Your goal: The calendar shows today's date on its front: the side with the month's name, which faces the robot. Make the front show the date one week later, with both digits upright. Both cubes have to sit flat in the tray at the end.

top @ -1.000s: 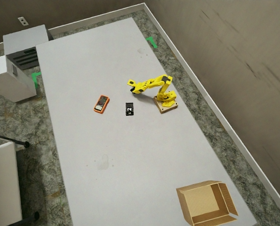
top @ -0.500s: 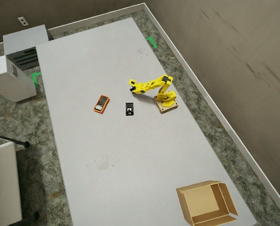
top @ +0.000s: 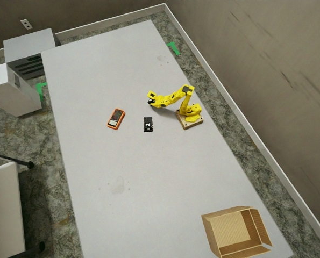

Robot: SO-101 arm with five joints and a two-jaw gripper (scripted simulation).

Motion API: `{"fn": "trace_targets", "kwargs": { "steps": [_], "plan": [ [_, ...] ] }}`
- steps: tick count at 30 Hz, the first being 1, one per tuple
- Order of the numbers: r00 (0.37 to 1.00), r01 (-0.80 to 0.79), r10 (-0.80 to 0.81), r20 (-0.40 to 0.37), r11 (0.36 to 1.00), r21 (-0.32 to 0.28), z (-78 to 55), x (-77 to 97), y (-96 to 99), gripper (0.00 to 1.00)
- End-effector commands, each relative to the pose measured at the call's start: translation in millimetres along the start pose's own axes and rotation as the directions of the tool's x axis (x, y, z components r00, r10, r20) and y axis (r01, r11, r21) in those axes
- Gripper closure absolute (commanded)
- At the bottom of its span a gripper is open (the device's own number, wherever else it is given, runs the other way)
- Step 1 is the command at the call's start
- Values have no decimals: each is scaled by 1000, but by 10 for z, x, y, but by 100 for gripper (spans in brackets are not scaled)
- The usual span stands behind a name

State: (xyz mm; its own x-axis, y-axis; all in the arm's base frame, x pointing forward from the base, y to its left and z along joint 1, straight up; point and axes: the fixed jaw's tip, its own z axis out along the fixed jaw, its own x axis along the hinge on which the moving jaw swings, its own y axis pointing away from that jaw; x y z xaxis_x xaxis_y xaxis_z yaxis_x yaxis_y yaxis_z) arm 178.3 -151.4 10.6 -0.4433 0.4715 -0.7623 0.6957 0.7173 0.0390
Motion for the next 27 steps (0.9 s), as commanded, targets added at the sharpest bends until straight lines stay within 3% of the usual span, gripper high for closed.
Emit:
{"fn": "trace_targets", "kwargs": {
  "steps": [1,12,27],
  "plan": [
    [998,4,-4,68,1000,2,24,-12,-15,100],
    [972,12,-12,236,1000,-1,12,-11,-22,100],
    [949,16,-15,315,1000,-1,-45,-14,-24,100]
  ]
}}
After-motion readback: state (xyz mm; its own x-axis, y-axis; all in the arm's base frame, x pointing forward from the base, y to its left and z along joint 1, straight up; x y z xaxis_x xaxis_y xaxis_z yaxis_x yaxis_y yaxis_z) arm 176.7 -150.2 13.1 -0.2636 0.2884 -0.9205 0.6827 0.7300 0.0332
